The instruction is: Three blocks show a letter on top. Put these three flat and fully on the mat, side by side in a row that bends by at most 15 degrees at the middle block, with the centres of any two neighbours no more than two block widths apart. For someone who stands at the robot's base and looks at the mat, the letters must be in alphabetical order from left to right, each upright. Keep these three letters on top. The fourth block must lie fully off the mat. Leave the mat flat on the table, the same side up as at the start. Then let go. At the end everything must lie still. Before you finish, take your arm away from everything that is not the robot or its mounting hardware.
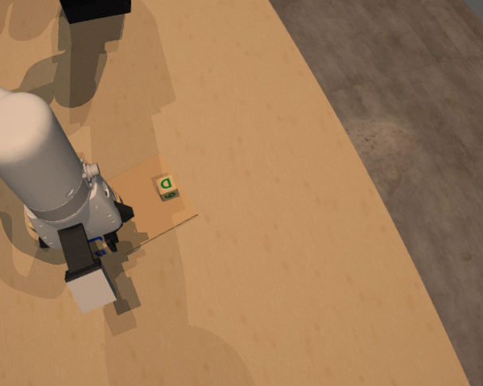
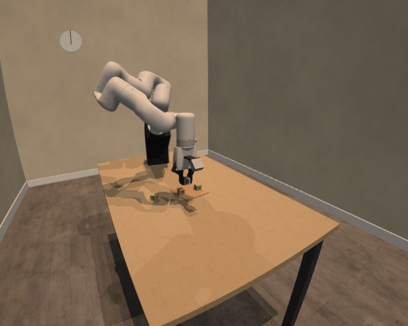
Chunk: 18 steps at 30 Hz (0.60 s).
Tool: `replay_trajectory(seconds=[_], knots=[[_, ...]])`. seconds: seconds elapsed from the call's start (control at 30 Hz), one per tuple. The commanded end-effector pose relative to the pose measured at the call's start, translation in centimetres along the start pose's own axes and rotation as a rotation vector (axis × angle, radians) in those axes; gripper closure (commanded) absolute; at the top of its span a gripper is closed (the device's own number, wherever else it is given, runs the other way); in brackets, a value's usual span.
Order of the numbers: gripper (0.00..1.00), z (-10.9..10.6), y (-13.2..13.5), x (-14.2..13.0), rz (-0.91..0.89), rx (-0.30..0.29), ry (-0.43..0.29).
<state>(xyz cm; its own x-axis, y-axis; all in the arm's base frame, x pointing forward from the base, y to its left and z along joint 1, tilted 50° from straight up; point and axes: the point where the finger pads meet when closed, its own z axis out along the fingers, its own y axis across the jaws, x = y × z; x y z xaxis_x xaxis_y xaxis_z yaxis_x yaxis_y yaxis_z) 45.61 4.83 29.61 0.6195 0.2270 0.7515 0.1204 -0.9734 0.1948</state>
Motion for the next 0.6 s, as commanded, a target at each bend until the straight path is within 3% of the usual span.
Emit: replay_trajectory(seconds=[0.0,0.57], knots=[[0.73,-0.2,-0.5,-0.5,-0.139,0.001,0.003],[0.73,-0.4,-2.7,-3.1,-0.624,-0.002,0.007]])
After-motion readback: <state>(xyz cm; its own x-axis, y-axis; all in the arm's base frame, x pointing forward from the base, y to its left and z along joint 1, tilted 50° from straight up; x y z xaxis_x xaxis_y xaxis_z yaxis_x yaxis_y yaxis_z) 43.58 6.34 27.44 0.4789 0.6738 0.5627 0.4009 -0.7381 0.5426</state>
